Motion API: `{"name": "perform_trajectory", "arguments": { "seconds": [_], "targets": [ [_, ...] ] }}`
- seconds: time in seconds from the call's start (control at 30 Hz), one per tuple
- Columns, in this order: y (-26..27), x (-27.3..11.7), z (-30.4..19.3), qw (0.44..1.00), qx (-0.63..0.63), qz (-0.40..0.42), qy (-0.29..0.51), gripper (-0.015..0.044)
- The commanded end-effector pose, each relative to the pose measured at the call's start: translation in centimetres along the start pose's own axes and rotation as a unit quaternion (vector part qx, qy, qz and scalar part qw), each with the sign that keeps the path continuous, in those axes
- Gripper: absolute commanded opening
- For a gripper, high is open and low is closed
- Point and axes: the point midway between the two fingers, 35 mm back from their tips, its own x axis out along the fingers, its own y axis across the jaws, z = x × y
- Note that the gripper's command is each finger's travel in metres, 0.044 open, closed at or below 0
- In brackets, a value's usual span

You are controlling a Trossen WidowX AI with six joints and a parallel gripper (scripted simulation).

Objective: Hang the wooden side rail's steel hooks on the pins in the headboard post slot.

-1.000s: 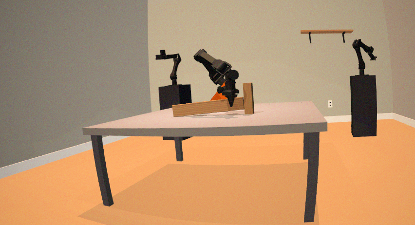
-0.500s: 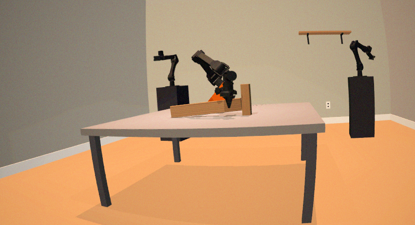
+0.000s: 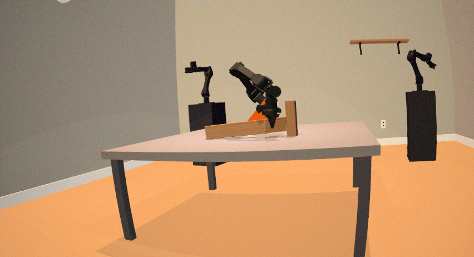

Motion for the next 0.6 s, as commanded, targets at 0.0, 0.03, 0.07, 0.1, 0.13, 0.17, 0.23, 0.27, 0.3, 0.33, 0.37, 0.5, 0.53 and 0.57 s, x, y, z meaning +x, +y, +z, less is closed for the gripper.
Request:
{"name": "perform_trajectory", "arguments": {
  "seconds": [0.0,0.03,0.07,0.1,0.13,0.17,0.23,0.27,0.3,0.33,0.37,0.5,0.53,0.57],
  "targets": [
    [0.09,-0.36,-0.37,1.0,-0.001,0.005,0.003,0.0],
    [0.09,-0.34,-0.37,1.0,-0.001,0.005,0.003,0.0],
    [0.09,-0.32,-0.37,1.0,-0.001,0.005,0.003,0.0],
    [0.09,-0.31,-0.37,1.0,-0.001,0.005,0.003,0.0],
    [0.09,-0.29,-0.37,1.0,-0.001,0.005,0.003,0.0],
    [0.09,-0.27,-0.37,1.0,-0.001,0.005,0.003,0.0],
    [0.09,-0.24,-0.37,1.0,-0.001,0.005,0.003,0.0],
    [0.09,-0.22,-0.37,1.0,-0.001,0.005,0.003,0.0],
    [0.09,-0.21,-0.37,1.0,-0.001,0.005,0.003,0.0],
    [0.09,-0.19,-0.37,1.0,-0.001,0.005,0.003,0.0],
    [0.09,-0.17,-0.37,1.0,-0.001,0.005,0.003,0.0],
    [0.09,-0.1,-0.37,1.0,-0.001,0.005,0.003,0.0],
    [0.09,-0.09,-0.37,1.0,-0.001,0.005,0.003,0.0],
    [0.09,-0.07,-0.37,1.0,-0.001,0.005,0.003,0.0]
  ]
}}
